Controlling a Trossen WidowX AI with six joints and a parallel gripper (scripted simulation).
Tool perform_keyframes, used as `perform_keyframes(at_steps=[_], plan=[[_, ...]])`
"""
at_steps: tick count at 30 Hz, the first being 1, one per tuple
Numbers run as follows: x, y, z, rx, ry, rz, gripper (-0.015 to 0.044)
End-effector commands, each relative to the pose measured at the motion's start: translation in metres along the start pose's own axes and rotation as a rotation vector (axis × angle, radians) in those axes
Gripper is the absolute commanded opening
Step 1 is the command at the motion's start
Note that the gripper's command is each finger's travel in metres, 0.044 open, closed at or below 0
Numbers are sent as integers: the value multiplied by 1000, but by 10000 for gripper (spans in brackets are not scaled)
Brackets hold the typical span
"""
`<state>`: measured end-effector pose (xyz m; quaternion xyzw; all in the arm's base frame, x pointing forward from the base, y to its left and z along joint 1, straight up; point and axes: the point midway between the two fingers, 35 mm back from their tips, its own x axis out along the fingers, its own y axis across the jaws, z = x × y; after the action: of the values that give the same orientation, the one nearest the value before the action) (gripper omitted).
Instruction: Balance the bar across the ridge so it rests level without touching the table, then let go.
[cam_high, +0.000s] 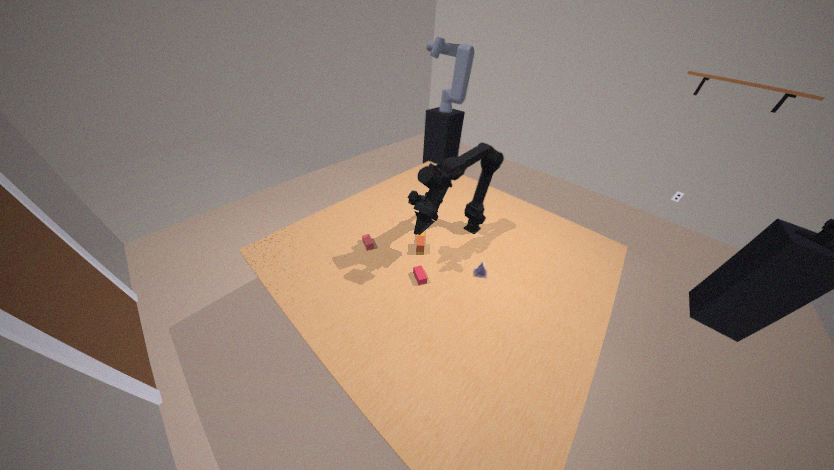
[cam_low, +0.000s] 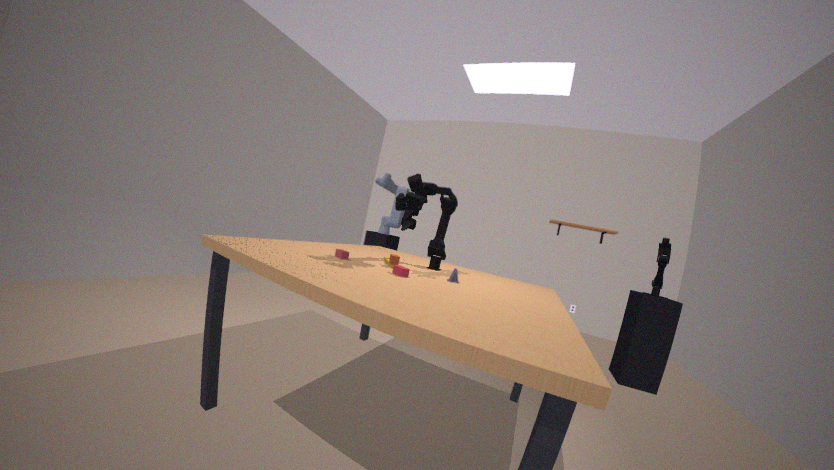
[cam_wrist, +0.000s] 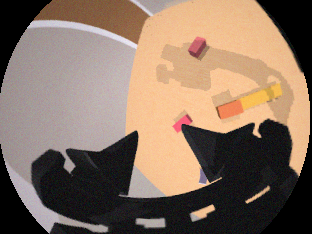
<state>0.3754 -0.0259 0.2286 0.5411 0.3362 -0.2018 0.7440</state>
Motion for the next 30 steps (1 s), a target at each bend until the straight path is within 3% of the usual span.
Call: perform_keyframes(at_steps=[1, 12, 24, 30], plan=[[0, -24, 15, 155, -23, -98, 315], [-13, -101, 43, 621, -111, -396, 315], [-49, -175, 53, 1118, -263, -709, 315], [-55, -183, 53, 1178, -285, -747, 315]])
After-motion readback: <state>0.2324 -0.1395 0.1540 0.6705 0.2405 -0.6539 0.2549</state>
